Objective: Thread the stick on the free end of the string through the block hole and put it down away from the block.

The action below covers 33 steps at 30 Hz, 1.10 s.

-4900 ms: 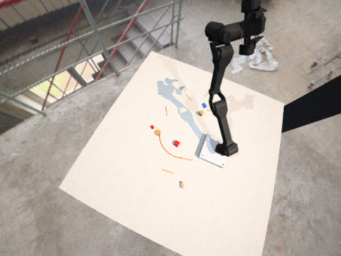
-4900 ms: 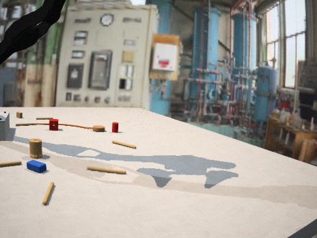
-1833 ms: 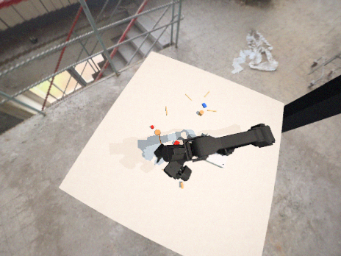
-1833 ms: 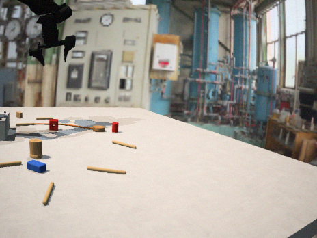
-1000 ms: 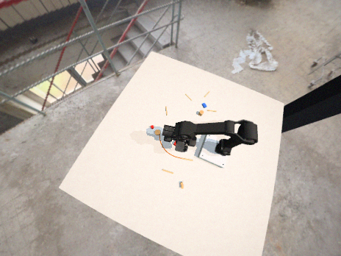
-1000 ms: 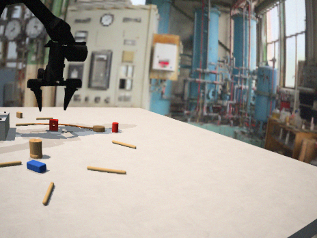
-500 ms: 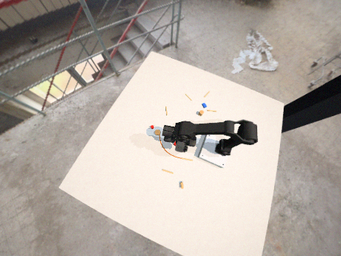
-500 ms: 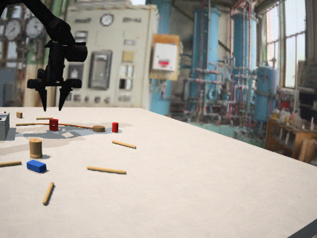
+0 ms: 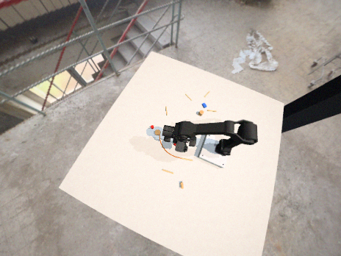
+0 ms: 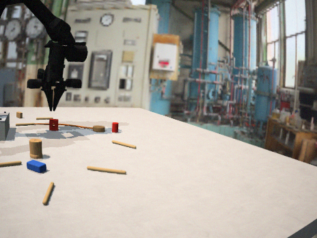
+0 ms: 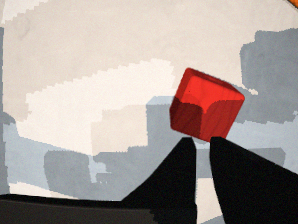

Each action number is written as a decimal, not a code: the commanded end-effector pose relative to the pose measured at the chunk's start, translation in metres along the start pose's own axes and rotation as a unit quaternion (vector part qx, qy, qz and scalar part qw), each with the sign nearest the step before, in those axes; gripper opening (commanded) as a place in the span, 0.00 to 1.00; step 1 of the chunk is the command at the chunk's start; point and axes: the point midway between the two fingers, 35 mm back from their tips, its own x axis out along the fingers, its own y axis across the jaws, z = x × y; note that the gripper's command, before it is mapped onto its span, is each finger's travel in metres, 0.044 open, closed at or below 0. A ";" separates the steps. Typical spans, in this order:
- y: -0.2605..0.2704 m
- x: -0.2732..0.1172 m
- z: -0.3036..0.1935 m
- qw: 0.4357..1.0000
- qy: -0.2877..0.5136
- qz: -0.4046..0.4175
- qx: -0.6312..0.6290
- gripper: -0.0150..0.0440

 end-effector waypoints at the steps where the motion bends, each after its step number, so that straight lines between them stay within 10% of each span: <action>1: 0.000 0.000 0.000 1.000 0.000 0.000 0.000 0.25; 15: 0.000 0.000 0.000 1.000 0.000 0.000 0.000 0.25; 25: 0.000 0.000 0.000 1.000 0.000 0.000 0.000 0.67; 33: 0.000 0.000 0.000 1.000 0.000 0.000 0.000 0.36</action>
